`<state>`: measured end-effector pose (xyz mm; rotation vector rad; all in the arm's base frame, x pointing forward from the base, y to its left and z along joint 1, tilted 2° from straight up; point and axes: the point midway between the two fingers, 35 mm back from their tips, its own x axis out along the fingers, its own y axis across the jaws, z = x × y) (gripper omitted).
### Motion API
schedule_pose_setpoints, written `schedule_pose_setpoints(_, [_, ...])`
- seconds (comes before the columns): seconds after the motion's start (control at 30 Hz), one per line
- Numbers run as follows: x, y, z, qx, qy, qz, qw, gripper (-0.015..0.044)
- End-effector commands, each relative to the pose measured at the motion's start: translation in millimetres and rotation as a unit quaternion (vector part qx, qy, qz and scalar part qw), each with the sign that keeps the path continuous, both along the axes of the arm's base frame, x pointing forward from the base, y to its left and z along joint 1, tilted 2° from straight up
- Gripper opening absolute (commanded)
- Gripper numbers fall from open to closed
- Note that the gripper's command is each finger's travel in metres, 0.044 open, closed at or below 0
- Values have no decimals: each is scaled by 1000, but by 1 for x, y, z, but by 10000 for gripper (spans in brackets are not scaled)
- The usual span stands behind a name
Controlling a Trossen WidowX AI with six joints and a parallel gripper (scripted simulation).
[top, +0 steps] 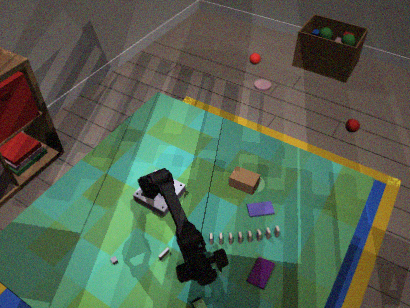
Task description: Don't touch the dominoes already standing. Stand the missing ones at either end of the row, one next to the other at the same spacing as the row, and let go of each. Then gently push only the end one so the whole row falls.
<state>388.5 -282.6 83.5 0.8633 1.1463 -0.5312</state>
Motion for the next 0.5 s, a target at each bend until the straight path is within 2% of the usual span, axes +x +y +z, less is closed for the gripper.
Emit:
schedule_pose_setpoints(0.0, [-30,18,41,-37,155,-107,981,440])
schedule_pose_setpoints(0.47, [-29,17,36,-37,155,-107,981,440])
